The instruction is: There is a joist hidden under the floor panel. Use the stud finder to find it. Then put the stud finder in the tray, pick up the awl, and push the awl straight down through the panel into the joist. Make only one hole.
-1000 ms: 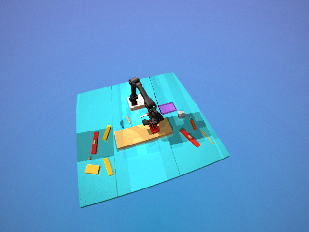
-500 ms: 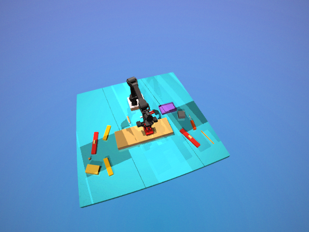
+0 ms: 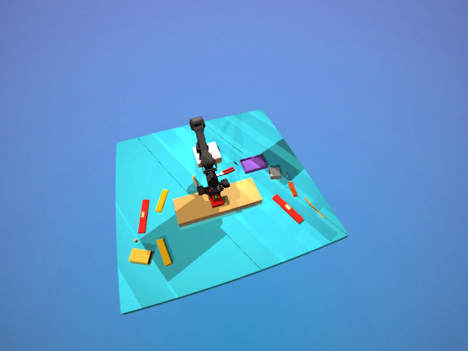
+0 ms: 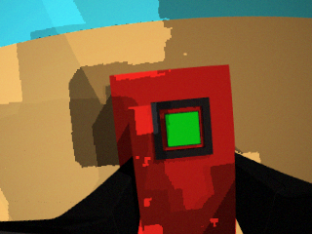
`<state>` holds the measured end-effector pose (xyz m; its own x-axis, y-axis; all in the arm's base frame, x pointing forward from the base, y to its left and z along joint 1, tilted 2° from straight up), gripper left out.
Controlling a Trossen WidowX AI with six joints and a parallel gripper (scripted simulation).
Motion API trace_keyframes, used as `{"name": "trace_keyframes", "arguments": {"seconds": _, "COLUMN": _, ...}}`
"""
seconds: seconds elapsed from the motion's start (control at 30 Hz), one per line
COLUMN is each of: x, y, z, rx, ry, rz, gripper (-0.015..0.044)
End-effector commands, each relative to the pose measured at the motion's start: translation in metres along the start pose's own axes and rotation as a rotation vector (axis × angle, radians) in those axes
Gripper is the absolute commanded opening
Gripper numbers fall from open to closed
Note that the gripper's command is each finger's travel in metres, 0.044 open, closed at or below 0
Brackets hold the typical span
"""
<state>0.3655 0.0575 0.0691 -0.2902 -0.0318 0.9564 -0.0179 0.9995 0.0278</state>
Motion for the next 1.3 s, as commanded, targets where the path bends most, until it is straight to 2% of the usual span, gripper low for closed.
{"name": "trace_keyframes", "arguments": {"seconds": 0.0, "x": 0.000, "y": -0.022, "z": -0.004, "rx": -0.005, "ry": -0.005, "rz": 0.013, "gripper": 0.0000}}
{"name": "trace_keyframes", "arguments": {"seconds": 1.27, "x": 0.004, "y": -0.163, "z": -0.031, "rx": -0.001, "ry": -0.007, "rz": 0.025, "gripper": 0.0000}}
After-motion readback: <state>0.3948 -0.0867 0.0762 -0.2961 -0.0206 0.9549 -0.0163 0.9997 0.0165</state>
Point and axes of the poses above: the point midway between the two fingers, 35 mm back from their tips, its own x axis back along the fingers, its own y axis across the jaws, z = x × y, the point moved 1 cm from there along x, back along the fingers, and after that the axes turned 11 degrees about -x, right-handed, at the moved point
